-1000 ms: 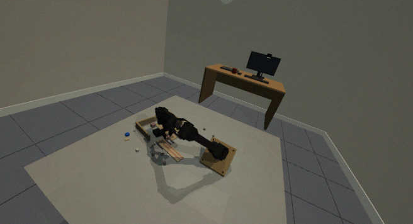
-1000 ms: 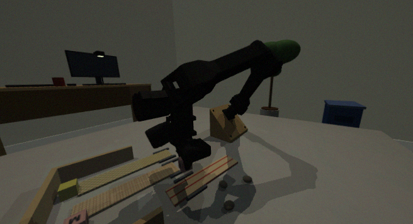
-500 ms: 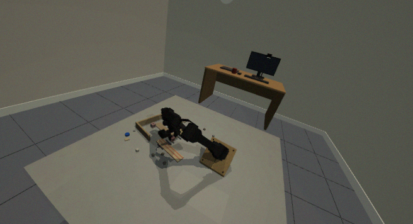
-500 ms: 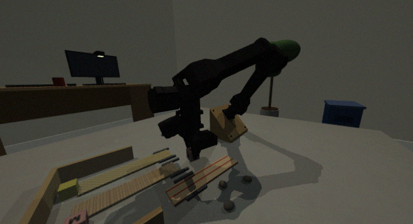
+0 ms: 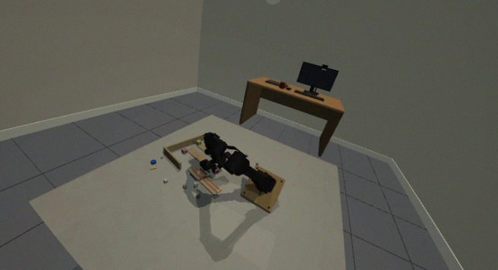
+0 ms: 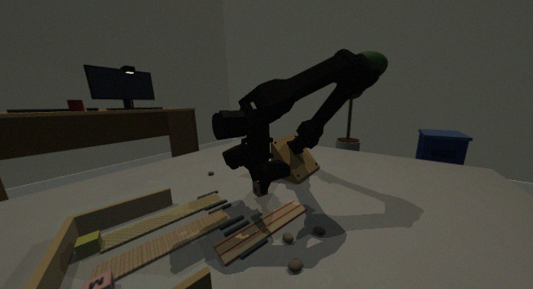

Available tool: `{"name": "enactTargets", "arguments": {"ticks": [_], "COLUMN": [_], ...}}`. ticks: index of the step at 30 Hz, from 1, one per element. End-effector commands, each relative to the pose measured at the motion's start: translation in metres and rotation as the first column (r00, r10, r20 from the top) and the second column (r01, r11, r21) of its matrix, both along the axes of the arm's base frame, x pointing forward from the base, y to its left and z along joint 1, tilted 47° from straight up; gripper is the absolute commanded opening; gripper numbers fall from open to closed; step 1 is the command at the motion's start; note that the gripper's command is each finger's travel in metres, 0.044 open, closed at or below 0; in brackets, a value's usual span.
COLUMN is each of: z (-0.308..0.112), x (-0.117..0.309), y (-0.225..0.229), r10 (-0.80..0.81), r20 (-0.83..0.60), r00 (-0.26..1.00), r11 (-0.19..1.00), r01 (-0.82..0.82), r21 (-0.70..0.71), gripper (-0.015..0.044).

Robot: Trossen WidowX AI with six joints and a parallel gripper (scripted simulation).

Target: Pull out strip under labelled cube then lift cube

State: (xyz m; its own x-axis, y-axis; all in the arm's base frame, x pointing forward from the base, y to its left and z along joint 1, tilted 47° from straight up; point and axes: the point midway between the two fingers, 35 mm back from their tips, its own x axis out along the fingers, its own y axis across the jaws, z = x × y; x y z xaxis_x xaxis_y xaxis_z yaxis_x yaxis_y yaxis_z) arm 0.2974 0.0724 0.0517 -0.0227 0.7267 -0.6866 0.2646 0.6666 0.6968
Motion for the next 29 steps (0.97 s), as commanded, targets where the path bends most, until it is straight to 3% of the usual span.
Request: {"name": "enactTargets", "arguments": {"ticks": [1, 8, 29], "z": [-0.001, 0.022, 0.023], "x": [-0.007, -0.006, -0.006], "y": [-0.003, -0.028, -0.029], "r10": [-0.001, -0.001, -0.001], "r20": [0.004, 0.004, 0.004], "r00": [1.000, 1.000, 1.000], "r11": [1.000, 1.000, 1.000], "r01": [0.001, 0.001, 0.001], "r21": [-0.003, -0.004, -0.004], "gripper": [0.0000, 0.0000, 0.0000]}}
